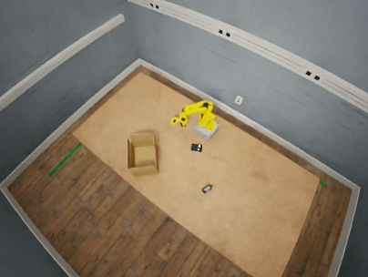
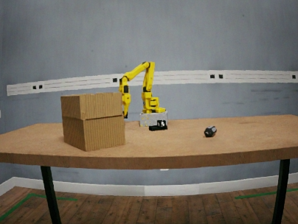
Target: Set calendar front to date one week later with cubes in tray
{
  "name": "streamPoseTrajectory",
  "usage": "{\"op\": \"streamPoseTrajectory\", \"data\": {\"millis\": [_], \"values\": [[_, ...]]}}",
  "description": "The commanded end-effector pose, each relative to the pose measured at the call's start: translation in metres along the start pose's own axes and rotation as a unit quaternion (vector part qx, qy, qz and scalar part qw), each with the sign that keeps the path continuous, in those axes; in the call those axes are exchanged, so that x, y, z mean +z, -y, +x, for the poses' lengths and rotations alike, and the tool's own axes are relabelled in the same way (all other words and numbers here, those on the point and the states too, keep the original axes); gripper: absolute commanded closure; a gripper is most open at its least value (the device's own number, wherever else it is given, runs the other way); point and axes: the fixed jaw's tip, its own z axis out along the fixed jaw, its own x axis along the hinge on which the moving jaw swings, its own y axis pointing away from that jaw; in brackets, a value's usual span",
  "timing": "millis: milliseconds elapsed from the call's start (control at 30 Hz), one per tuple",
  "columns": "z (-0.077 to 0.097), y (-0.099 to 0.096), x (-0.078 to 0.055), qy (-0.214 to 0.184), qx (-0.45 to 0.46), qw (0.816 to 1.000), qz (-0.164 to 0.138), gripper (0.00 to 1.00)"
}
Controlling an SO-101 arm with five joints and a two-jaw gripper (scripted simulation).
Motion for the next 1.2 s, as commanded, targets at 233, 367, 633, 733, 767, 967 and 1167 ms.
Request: {"op": "streamPoseTrajectory", "data": {"millis": [233,367,633,733,767,967,1167], "values": [[0.012,0.001,0.011,-0.027,0.009,1.0,-0.009,1.0],[0.012,0.001,0.011,-0.027,0.009,1.0,-0.009,1.0],[0.012,0.001,0.011,-0.027,0.009,1.0,-0.009,1.0],[0.012,0.001,0.011,-0.027,0.009,1.0,-0.009,1.0],[0.012,0.001,0.011,-0.027,0.009,1.0,-0.009,1.0],[0.012,0.001,0.015,-0.027,0.009,1.0,-0.009,1.0],[0.012,0.001,0.017,-0.027,0.009,1.0,-0.009,1.0]]}}
